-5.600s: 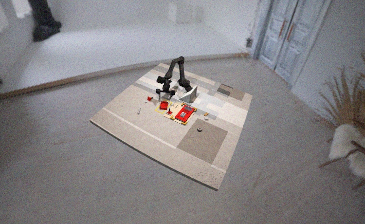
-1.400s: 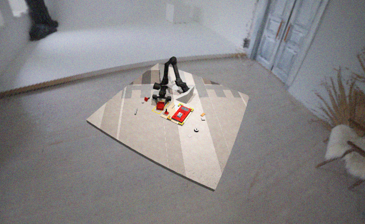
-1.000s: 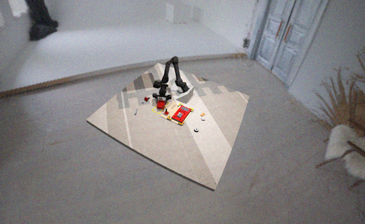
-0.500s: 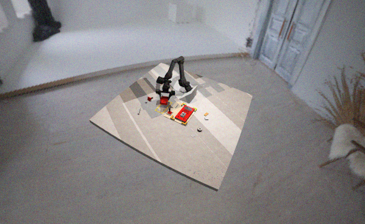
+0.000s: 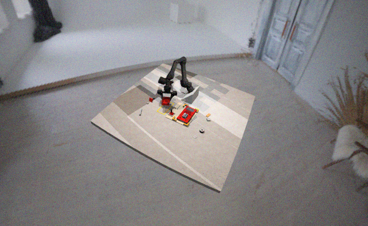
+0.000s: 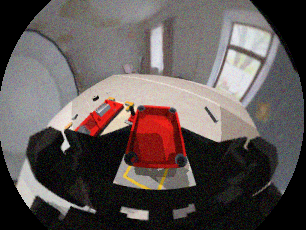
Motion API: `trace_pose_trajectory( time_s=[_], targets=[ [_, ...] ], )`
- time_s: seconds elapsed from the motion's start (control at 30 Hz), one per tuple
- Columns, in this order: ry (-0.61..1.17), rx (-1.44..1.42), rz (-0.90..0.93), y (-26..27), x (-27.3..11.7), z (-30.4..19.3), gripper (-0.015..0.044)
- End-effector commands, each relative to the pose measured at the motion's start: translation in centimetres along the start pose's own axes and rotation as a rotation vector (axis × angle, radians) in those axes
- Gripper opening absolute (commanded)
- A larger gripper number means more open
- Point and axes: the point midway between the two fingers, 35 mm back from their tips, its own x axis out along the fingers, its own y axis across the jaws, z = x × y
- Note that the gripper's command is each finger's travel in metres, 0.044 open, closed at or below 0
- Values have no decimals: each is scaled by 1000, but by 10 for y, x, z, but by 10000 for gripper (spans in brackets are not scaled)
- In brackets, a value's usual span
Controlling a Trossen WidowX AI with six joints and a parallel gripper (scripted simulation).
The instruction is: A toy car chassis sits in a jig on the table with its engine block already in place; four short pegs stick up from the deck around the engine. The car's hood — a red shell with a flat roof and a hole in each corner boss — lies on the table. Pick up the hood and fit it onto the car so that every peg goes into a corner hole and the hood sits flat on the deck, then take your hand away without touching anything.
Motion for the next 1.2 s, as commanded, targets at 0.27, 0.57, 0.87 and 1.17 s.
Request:
trace_pose_trajectory(
  time_s=[0.27,0.57,0.87,1.17],
  targets=[
    [-4,320,-5,0,0,0,0],
    [-5,573,-5,0,0,-1,0],
    [-6,824,-4,0,0,-1,0],
    [-6,1076,-4,0,0,-1,0]
  ],
)
